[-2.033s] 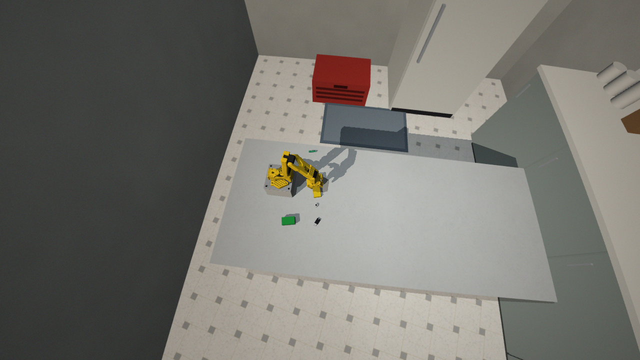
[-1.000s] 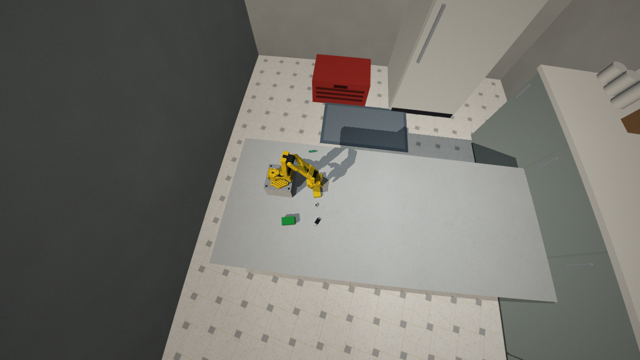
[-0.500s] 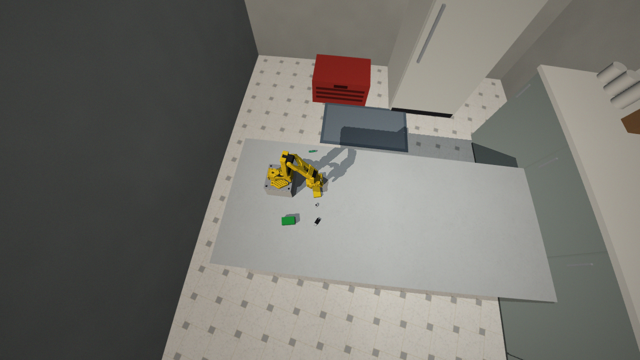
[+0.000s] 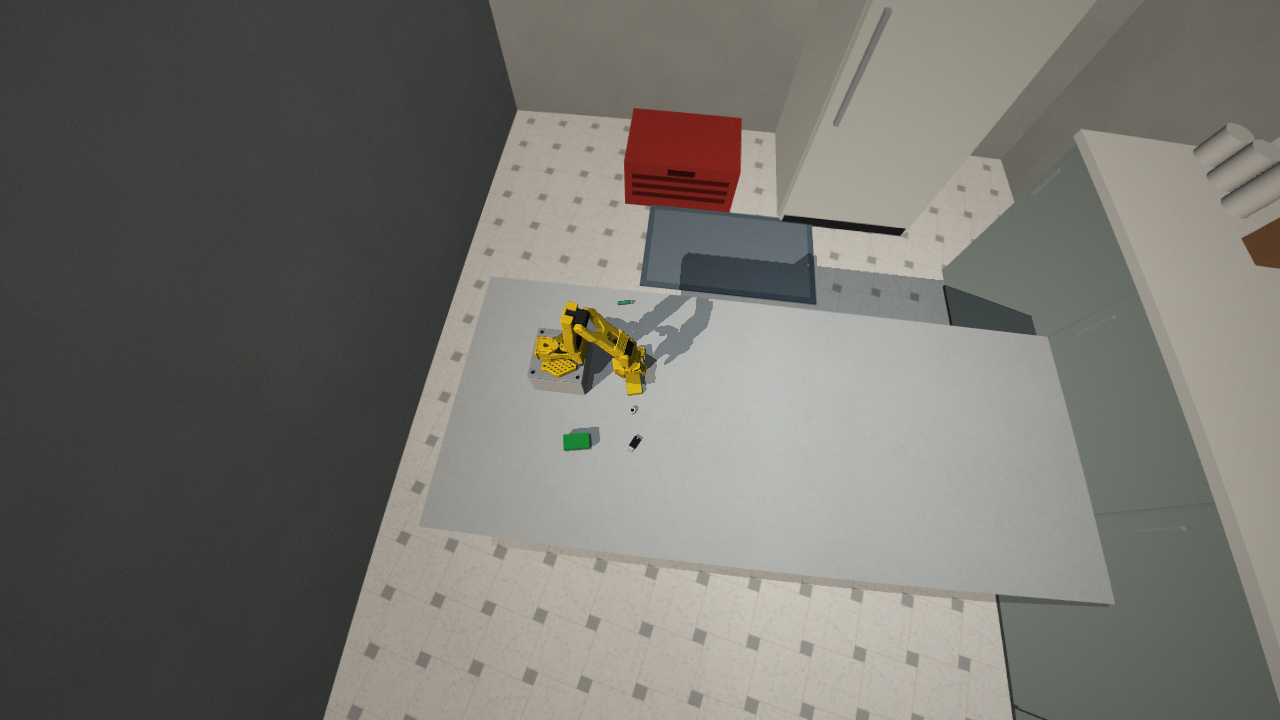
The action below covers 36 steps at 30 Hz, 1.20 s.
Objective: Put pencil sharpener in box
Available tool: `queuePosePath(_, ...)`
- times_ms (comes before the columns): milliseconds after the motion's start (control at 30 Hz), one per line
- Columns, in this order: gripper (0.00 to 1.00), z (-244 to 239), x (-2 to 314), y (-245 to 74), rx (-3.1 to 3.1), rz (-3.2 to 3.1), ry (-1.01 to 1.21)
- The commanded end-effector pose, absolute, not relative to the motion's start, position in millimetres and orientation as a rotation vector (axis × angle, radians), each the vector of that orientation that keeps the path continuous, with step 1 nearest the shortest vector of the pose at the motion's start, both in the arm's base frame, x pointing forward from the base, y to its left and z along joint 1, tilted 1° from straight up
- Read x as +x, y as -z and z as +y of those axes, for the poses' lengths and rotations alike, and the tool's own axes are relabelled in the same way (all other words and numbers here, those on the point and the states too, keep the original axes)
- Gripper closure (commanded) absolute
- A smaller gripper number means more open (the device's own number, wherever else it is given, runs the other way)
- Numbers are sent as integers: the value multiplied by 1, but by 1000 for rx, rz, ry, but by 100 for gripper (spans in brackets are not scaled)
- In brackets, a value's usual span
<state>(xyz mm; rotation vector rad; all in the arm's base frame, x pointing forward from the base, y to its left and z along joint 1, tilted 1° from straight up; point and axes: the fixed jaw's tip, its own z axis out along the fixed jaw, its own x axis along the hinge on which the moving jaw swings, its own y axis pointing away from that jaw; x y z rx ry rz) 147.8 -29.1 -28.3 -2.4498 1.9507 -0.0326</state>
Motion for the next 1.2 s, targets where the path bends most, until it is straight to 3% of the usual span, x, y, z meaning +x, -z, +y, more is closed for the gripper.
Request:
queuePosePath(0,71,-30,146,36,-2438,1973,14)
queuePosePath(600,71,-29,146,71,-2438,1973,14)
queuePosePath(1167,71,-29,144,84,-2438,1973,14)
